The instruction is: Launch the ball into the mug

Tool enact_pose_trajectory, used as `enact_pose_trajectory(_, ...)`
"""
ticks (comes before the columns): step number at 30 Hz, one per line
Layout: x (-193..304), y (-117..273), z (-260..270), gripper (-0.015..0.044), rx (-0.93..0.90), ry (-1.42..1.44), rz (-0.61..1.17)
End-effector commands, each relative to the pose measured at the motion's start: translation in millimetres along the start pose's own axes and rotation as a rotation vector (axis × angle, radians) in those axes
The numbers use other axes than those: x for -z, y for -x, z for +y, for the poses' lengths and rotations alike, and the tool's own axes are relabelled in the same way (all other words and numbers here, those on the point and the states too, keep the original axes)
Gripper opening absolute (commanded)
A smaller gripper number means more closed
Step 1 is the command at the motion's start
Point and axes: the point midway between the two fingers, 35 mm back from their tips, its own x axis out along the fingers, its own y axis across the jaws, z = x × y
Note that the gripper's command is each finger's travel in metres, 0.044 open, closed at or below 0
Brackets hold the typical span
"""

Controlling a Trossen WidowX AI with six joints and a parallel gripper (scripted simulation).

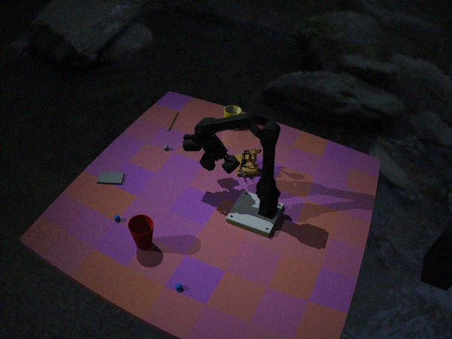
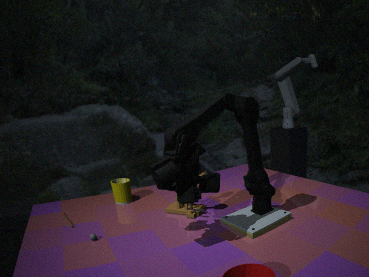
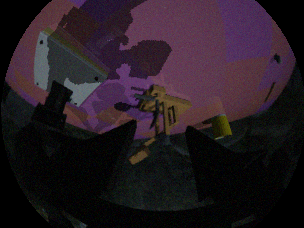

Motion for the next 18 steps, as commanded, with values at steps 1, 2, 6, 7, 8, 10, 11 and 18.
enact_pose_trajectory(1, 6, -2, -11, 0.0394, 0.016, -0.094, -0.036)
enact_pose_trajectory(2, 7, -3, -15, 0.0420, 0.016, -0.123, -0.047)
enact_pose_trajectory(6, 10, -3, -28, 0.0440, 0.003, -0.229, -0.084)
enact_pose_trajectory(7, 12, -4, -31, 0.0440, 0.002, -0.254, -0.095)
enact_pose_trajectory(8, 14, -4, -34, 0.0440, 0.002, -0.280, -0.106)
enact_pose_trajectory(10, 18, -5, -41, 0.0440, 0.002, -0.331, -0.128)
enact_pose_trajectory(11, 19, -5, -44, 0.0440, -0.001, -0.357, -0.137)
enact_pose_trajectory(18, 28, -6, -68, 0.0440, -0.020, -0.542, -0.199)
